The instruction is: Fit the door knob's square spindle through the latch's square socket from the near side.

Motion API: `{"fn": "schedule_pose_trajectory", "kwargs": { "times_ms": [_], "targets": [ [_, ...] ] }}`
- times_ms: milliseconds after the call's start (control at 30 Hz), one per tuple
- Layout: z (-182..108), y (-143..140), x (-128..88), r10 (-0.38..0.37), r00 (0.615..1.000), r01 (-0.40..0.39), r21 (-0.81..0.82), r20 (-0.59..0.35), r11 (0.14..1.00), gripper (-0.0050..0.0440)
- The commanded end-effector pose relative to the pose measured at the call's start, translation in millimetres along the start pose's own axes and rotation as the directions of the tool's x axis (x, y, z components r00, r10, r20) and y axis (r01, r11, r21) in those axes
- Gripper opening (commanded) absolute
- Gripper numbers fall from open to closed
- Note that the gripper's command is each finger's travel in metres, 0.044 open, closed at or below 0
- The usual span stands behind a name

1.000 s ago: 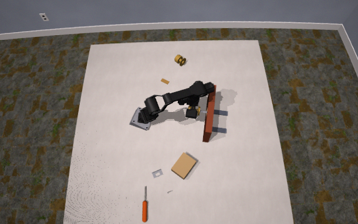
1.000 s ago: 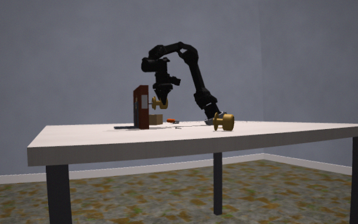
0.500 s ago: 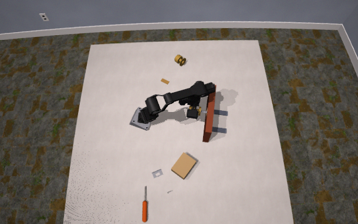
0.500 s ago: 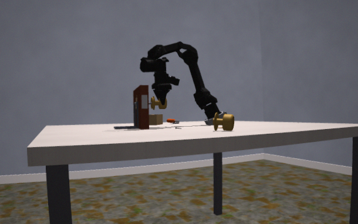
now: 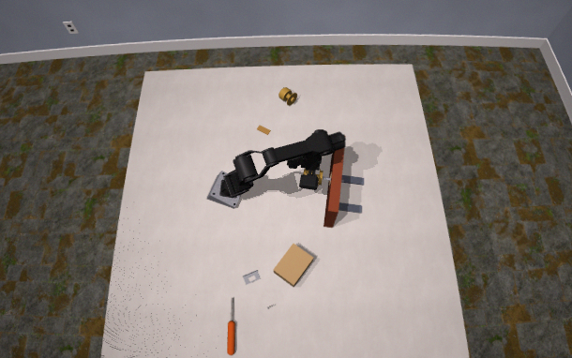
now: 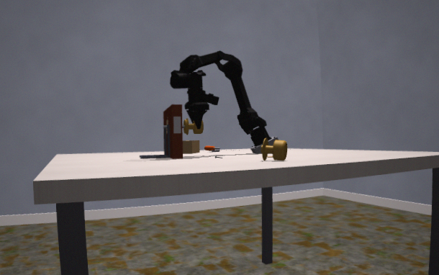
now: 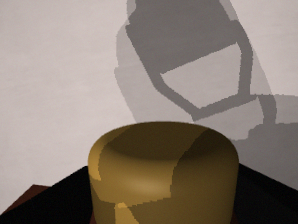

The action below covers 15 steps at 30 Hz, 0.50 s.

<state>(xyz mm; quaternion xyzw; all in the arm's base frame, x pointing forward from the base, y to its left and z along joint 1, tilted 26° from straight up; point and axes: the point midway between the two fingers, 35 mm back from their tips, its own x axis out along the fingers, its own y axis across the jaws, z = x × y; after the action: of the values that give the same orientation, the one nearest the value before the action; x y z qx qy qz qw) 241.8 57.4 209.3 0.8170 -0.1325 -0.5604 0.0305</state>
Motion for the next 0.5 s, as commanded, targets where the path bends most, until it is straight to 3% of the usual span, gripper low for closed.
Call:
{"fn": "schedule_pose_trajectory", "kwargs": {
  "times_ms": [0, 467],
  "targets": [
    [-4.7, -0.6, -3.4, -0.008, 1.000, 0.008, 0.000, -0.012, 1.000, 0.0000],
    [-9.3, -0.6, -3.7, -0.008, 1.000, 0.008, 0.000, -0.012, 1.000, 0.0000]
  ]
}}
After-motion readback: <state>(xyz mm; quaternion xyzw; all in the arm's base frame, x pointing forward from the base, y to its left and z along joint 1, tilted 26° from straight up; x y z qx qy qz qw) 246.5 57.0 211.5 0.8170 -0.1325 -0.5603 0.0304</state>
